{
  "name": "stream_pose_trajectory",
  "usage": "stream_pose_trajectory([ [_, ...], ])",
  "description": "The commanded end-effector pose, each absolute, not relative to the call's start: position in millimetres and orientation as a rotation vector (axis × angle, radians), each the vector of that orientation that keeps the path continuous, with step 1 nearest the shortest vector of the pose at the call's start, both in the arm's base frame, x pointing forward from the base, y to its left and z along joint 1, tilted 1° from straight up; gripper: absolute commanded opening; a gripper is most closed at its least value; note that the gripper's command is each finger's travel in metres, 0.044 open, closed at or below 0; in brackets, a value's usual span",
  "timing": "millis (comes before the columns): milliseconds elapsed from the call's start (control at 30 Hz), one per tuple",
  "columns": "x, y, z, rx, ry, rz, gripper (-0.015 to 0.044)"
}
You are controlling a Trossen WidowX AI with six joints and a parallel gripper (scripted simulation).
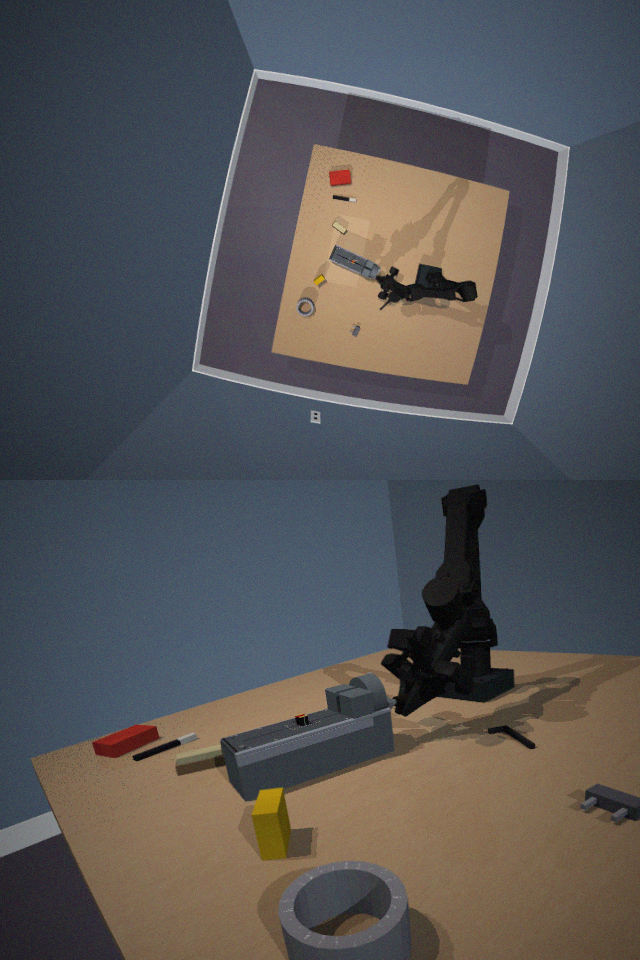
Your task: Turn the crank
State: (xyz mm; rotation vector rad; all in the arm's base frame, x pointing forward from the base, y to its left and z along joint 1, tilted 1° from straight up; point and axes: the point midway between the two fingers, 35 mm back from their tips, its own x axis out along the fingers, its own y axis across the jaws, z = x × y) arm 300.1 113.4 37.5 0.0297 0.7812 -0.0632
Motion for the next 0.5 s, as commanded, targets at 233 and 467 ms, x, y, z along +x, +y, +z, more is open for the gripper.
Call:
stream_pose_trajectory([
  [233, 300.1, 116.7, 45.2, 0.033, 0.777, -0.063, 0.0000],
  [467, 300.0, 117.3, 49.0, 0.033, 0.777, -0.063, 0.0000],
])
